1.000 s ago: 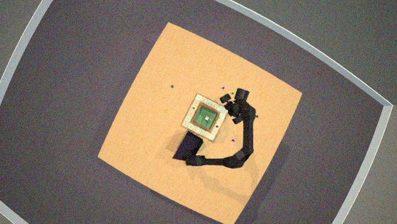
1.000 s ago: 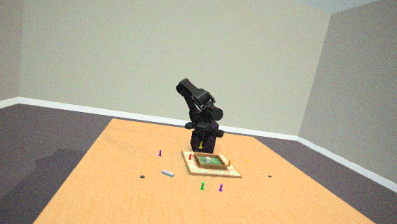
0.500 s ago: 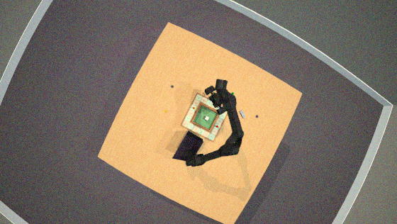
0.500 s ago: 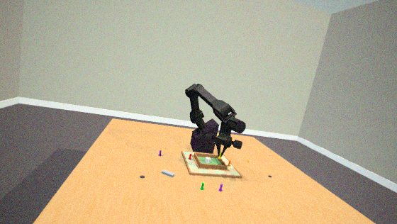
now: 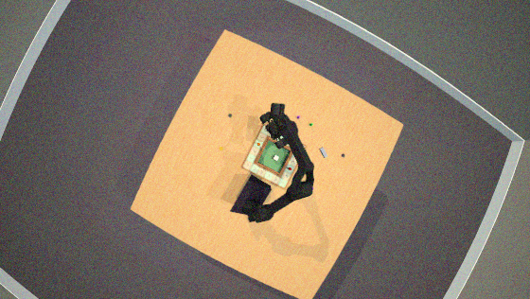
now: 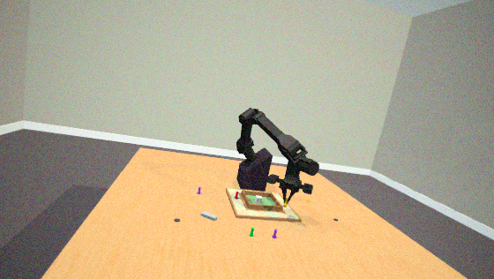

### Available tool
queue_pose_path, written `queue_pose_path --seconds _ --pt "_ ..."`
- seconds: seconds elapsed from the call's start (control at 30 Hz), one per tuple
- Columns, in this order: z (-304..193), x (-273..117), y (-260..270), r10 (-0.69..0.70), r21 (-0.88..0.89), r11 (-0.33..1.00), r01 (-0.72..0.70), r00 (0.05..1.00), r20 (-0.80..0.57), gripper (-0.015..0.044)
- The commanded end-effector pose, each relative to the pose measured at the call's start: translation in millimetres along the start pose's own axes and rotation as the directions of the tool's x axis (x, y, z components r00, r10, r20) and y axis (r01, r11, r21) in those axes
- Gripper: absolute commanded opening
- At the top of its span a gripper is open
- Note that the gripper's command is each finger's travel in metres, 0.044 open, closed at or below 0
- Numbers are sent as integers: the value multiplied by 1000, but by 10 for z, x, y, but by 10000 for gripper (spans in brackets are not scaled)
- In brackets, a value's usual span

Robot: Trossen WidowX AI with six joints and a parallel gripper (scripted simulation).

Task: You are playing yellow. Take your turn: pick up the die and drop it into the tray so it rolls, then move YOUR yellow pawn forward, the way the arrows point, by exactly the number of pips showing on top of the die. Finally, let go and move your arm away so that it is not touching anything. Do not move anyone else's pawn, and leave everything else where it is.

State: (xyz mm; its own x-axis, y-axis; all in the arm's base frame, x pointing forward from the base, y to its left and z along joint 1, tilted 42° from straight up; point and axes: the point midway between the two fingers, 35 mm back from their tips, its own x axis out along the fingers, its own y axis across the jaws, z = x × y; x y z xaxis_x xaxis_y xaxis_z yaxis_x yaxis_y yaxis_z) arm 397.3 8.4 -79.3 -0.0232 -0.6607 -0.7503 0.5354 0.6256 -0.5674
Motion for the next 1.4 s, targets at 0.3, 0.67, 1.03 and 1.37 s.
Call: queue_pose_path --seconds 0.3,0.67,1.03,1.37 --pt "-36 348 -13 -9 -3 1000 9 1000 -9 0" --pt "-37 493 -16 -9 -3 1000 9 1000 -9 0" --pt "-17 452 4 1 4 1000 -1 1000 -5 184" --pt "-16 -47 13 -7 -2 1000 7 1000 -10 440"
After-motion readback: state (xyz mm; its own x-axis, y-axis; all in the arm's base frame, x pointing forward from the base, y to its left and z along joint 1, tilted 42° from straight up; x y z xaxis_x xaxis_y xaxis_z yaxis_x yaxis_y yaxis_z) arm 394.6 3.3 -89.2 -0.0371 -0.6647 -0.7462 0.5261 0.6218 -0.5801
